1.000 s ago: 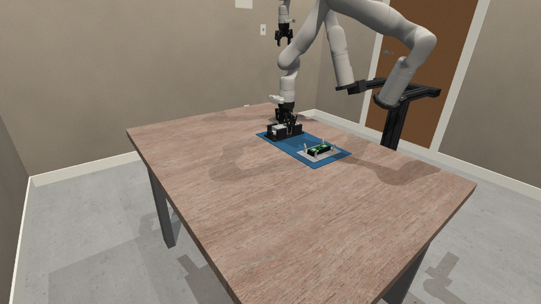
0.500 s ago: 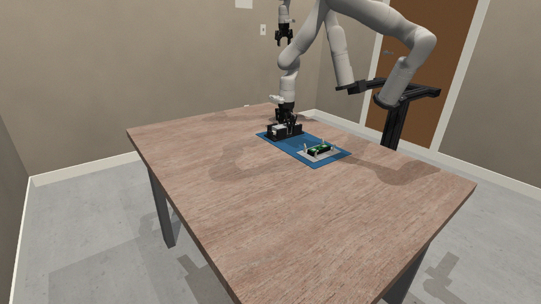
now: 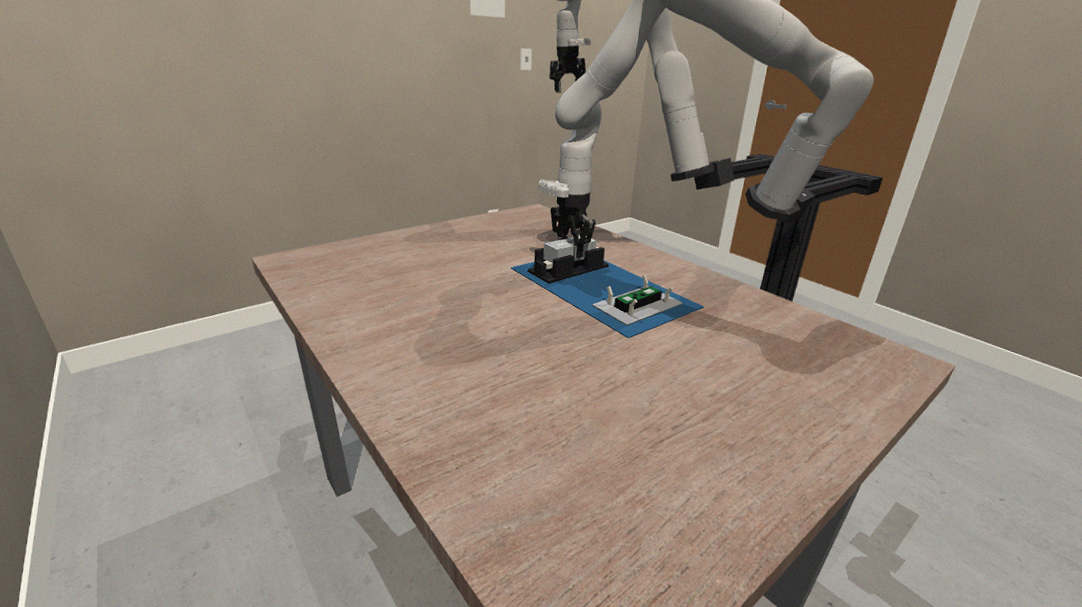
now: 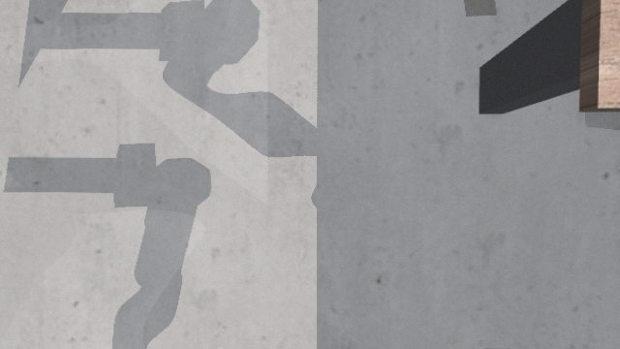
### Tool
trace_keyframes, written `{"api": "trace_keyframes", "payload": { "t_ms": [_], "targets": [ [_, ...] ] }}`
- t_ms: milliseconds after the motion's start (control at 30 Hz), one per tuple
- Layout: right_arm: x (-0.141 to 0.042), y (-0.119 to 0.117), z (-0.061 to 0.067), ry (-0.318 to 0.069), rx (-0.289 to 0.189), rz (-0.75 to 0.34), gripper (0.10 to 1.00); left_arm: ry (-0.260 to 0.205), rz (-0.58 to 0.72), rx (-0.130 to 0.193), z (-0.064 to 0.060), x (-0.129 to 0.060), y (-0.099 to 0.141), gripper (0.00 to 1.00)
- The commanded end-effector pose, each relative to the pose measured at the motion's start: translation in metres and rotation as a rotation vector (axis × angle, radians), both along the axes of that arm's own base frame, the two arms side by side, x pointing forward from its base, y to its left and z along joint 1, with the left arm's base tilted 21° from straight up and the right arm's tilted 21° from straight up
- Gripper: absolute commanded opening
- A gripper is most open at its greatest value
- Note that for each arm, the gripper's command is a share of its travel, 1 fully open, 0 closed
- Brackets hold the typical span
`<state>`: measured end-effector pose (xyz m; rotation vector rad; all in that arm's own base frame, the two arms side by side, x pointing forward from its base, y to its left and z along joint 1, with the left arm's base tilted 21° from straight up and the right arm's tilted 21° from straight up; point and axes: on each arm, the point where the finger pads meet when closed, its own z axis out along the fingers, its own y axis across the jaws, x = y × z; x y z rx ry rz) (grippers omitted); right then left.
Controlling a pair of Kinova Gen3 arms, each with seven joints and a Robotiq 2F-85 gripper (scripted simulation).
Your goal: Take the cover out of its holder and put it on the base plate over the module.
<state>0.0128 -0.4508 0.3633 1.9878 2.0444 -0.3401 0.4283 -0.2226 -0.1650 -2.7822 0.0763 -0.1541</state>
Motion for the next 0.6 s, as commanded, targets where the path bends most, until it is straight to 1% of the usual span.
{"api": "trace_keyframes", "payload": {
  "t_ms": [0, 233, 567],
  "targets": [
    [0.000, 0.000, 0.001, -0.001, -0.001, 0.000, 0.999, -0.002, -0.001, -0.002, 0.008, 0.000, -0.004, 0.001],
    [0.000, 0.000, 0.001, -0.001, -0.001, 0.000, 0.999, -0.002, -0.001, -0.002, 0.008, 0.000, -0.004, 0.001],
    [0.000, 0.000, 0.001, -0.001, -0.001, 0.000, 0.999, -0.002, -0.001, -0.002, 0.036, -0.004, -0.014, 0.001]
  ]
}}
